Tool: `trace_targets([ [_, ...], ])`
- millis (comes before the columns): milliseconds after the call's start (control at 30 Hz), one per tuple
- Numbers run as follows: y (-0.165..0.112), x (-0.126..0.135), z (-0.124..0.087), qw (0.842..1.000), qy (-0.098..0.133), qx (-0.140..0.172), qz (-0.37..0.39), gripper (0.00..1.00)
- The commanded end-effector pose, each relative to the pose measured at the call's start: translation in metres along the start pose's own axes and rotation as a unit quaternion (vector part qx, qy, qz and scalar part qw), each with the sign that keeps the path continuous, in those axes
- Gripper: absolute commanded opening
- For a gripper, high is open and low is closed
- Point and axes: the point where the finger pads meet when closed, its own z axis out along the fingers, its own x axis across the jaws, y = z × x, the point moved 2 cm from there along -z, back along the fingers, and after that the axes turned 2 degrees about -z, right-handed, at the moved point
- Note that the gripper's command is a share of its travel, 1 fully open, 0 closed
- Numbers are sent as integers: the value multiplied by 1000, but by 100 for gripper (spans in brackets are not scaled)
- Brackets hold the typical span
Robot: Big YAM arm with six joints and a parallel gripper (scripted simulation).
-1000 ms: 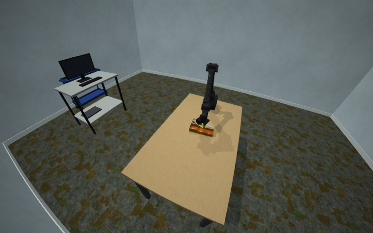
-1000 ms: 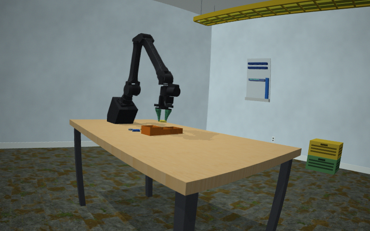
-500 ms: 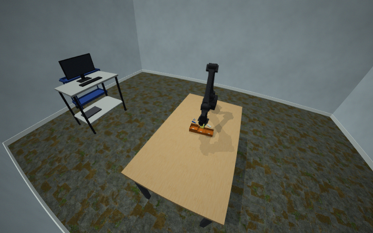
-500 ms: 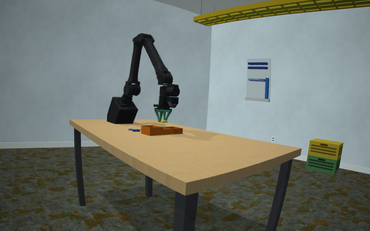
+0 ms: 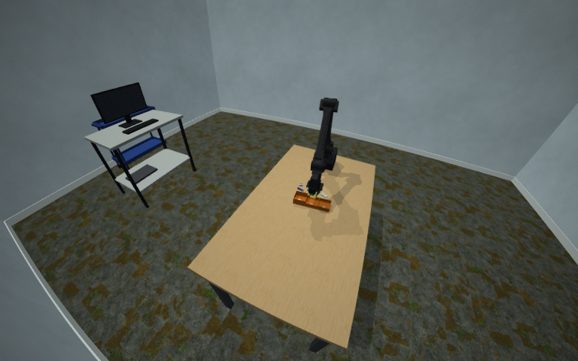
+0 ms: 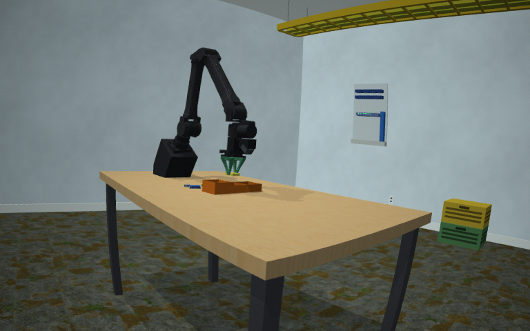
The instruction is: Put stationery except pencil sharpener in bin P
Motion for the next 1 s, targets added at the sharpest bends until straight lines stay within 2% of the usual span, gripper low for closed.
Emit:
trace_targets([
  [0, 11, -6, -12, 1000, -4, -27, -3, 34],
  [133, 14, -1, -10, 1000, -1, -21, -2, 34],
  [167, 6, -5, 2, 1000, -2, -10, -4, 34],
  [200, 3, -5, 5, 1000, -2, -7, -4, 34],
  [433, 4, -5, 15, 1000, -3, -8, -3, 34],
  [467, 18, -6, 11, 1000, -3, -21, -3, 34],
  [633, 4, -5, 27, 1000, -3, -8, -3, 34],
  [967, 9, -6, 43, 1000, -3, -12, -3, 34],
])
